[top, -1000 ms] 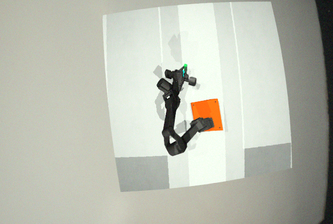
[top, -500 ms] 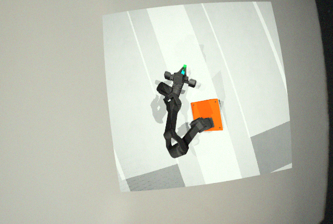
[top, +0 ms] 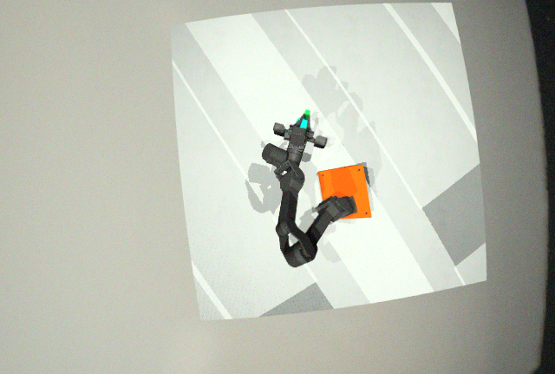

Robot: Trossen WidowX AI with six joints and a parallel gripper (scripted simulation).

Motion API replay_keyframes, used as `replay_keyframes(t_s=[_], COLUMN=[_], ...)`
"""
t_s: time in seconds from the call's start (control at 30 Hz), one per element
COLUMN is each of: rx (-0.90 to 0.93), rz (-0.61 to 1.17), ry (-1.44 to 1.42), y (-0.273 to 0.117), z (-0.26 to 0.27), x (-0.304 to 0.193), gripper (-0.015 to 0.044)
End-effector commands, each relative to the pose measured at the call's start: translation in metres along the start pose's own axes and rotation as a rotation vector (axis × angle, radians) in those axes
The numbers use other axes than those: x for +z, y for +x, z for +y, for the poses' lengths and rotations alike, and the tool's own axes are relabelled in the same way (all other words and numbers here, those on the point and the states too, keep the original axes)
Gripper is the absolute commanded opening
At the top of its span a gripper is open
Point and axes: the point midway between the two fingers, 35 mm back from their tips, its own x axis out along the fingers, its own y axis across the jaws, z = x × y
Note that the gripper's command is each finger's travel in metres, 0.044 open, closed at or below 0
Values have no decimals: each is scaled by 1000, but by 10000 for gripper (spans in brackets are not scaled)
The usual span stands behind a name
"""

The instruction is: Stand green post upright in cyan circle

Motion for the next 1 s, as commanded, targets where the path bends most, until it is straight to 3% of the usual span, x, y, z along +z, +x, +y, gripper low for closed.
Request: replay_keyframes(t_s=[0.0,0.97], rx=[10,32], rz=[-26,-77], ry=[26,79], y=[-4,-10], z=[-2,-3], x=[0,-1], gripper=[22,22])
